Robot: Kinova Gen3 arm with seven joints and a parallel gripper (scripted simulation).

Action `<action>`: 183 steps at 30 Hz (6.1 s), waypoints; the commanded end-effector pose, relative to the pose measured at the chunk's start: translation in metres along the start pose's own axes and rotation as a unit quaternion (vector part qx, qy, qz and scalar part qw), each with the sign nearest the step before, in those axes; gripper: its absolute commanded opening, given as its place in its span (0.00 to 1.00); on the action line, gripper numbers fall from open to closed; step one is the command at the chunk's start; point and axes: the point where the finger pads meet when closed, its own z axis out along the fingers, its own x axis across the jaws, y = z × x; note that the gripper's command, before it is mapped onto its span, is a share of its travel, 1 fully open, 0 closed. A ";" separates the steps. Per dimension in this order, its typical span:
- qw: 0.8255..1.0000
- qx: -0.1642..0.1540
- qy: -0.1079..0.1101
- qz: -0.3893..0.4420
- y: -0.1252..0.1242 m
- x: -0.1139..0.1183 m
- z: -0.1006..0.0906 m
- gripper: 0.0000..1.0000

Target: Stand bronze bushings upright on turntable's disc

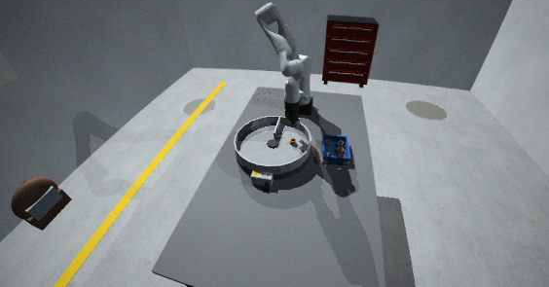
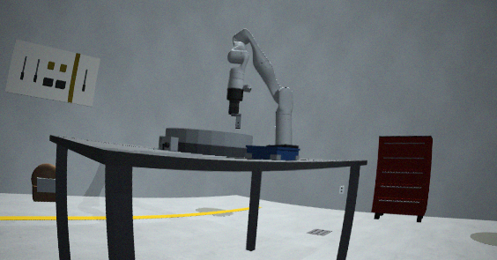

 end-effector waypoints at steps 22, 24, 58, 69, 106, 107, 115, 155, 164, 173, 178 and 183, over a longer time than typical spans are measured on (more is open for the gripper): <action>1.000 0.002 -0.004 -0.002 -0.142 0.164 0.002 0.76; 1.000 0.002 -0.004 -0.003 -0.153 0.178 0.002 0.76; 1.000 0.002 0.003 -0.011 -0.175 0.205 0.000 0.76; 1.000 0.002 0.003 -0.011 -0.175 0.205 0.000 0.76; 1.000 0.002 0.002 -0.011 -0.172 0.206 0.000 0.76; 1.000 0.002 0.002 -0.011 -0.172 0.206 0.000 0.76; 1.000 0.002 0.002 -0.011 -0.172 0.205 0.000 0.76; 1.000 0.002 0.002 -0.012 -0.171 0.204 0.001 0.76; 1.000 0.002 0.001 -0.012 -0.170 0.203 0.001 0.76; 1.000 0.002 0.002 -0.012 -0.170 0.203 0.001 0.76; 1.000 0.002 0.002 -0.012 -0.170 0.203 0.001 0.76; 1.000 0.002 0.002 -0.012 -0.170 0.203 0.001 0.76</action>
